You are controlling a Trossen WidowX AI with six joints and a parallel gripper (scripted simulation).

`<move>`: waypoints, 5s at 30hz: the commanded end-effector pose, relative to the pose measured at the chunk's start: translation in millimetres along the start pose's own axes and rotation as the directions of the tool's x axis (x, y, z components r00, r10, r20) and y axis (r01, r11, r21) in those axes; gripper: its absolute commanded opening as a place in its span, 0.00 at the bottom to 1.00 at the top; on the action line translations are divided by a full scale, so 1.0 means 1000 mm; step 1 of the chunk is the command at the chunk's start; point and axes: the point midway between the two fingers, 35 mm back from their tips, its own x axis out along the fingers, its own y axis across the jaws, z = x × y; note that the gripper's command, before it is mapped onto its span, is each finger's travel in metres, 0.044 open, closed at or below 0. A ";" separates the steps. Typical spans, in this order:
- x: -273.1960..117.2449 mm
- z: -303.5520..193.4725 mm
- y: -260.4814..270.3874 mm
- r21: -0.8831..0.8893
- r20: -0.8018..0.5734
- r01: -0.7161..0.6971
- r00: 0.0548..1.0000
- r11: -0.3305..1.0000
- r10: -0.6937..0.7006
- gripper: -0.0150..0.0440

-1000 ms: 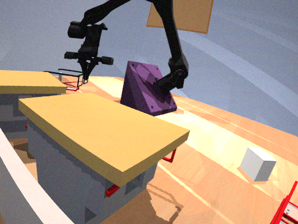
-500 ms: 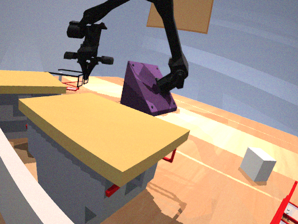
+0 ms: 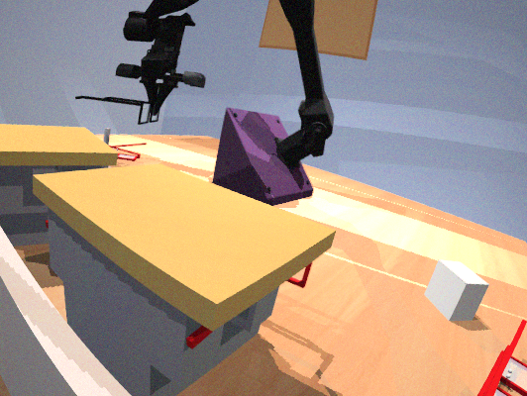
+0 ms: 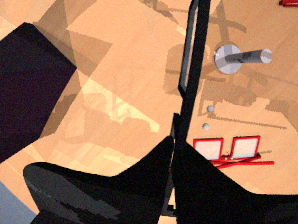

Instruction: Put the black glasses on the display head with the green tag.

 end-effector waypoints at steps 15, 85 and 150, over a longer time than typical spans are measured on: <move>-0.006 0.082 0.049 -0.001 -0.005 0.003 1.000 1.000 -0.003 0.25; 0.054 0.131 0.089 -0.003 0.002 -0.005 1.000 1.000 0.005 0.25; 0.099 0.130 0.093 -0.009 0.000 -0.009 1.000 1.000 0.009 0.44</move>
